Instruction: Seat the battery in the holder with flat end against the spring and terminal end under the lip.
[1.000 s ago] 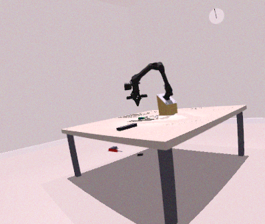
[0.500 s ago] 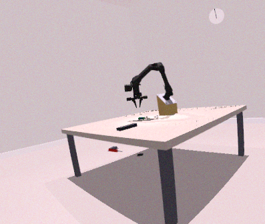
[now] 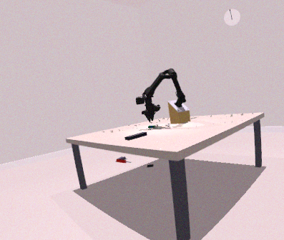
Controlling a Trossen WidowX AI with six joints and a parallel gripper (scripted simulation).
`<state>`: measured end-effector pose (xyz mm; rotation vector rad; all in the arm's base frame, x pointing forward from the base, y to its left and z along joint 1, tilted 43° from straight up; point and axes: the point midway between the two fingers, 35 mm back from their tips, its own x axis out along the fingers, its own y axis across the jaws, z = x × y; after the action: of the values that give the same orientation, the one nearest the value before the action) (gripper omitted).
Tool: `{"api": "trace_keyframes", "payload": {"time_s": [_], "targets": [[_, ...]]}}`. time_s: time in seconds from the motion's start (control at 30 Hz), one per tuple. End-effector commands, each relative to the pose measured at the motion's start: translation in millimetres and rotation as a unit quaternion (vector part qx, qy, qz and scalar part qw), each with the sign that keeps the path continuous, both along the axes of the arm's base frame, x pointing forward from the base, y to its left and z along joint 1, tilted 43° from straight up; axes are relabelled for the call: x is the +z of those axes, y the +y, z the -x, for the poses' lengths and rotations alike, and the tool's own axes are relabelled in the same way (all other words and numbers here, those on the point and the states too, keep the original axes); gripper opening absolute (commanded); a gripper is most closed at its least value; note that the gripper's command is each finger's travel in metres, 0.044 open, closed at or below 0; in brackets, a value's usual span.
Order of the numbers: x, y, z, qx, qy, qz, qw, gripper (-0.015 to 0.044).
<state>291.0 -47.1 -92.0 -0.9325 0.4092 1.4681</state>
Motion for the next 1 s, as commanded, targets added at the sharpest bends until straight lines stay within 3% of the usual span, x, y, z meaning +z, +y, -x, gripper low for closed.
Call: {"api": "trace_keyframes", "payload": {"time_s": [0.0, 0.97], "targets": [[-1, 3, 2, 0.023, -0.024, 0.000, 0.999, 0.0223], [-32, 31, -4, 0.023, -0.024, -0.001, 0.999, 0.0223]]}}
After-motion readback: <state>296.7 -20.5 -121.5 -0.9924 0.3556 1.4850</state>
